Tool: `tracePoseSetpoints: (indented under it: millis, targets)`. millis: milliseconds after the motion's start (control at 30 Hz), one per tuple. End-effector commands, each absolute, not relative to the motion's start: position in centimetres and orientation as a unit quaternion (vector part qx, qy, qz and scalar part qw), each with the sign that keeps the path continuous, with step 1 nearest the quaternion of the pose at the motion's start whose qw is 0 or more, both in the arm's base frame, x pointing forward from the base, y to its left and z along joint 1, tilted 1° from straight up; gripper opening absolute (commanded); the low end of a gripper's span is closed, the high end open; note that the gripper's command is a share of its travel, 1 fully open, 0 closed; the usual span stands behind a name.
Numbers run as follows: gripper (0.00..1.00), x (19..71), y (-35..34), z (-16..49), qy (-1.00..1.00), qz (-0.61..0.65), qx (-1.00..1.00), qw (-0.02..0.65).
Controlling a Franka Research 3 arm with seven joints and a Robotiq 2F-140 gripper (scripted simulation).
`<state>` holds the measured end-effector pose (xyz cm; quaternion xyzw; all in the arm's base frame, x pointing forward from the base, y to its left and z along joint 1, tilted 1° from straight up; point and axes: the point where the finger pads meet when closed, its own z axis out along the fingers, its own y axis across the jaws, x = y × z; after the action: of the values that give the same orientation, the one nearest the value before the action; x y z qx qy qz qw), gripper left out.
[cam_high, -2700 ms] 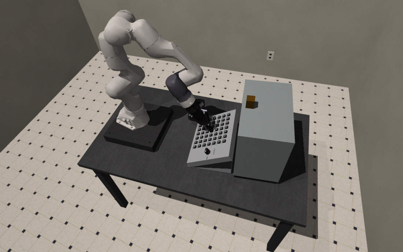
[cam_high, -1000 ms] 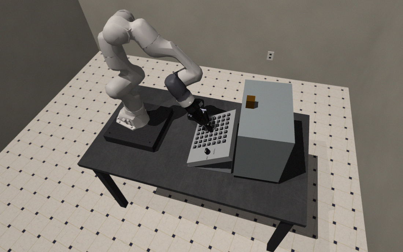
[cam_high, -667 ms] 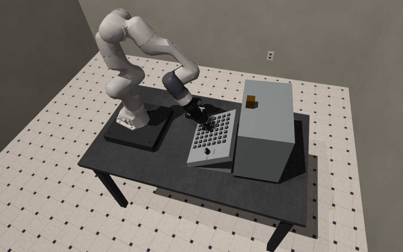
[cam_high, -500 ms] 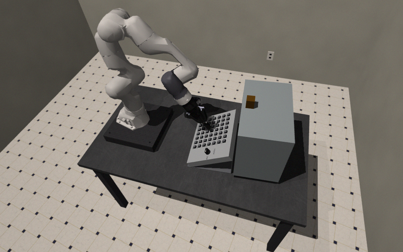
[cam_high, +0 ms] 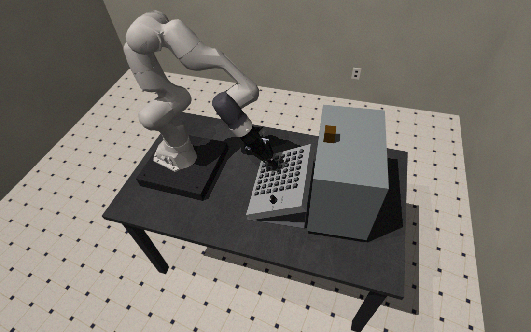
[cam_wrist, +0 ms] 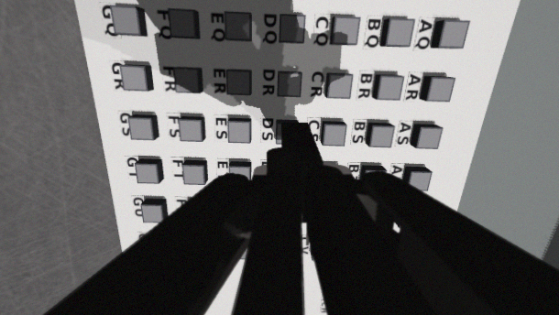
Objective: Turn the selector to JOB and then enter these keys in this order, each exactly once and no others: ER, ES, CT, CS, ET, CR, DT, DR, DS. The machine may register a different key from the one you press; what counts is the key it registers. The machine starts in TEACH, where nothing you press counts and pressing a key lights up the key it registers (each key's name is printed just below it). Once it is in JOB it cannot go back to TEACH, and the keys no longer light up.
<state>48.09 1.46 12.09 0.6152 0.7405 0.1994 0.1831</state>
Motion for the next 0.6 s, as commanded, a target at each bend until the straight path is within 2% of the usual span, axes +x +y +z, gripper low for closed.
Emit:
tracePoseSetpoints:
  millis: [0,267,567]
  targets:
    - [0.10,48.4,2.0,12.3,0.728,0.198,0.634,0.172]
    - [0.10,52.4,8.2,15.2,0.728,0.198,0.634,0.172]
    - [0.10,52.8,8.8,15.4,0.728,0.198,0.634,0.172]
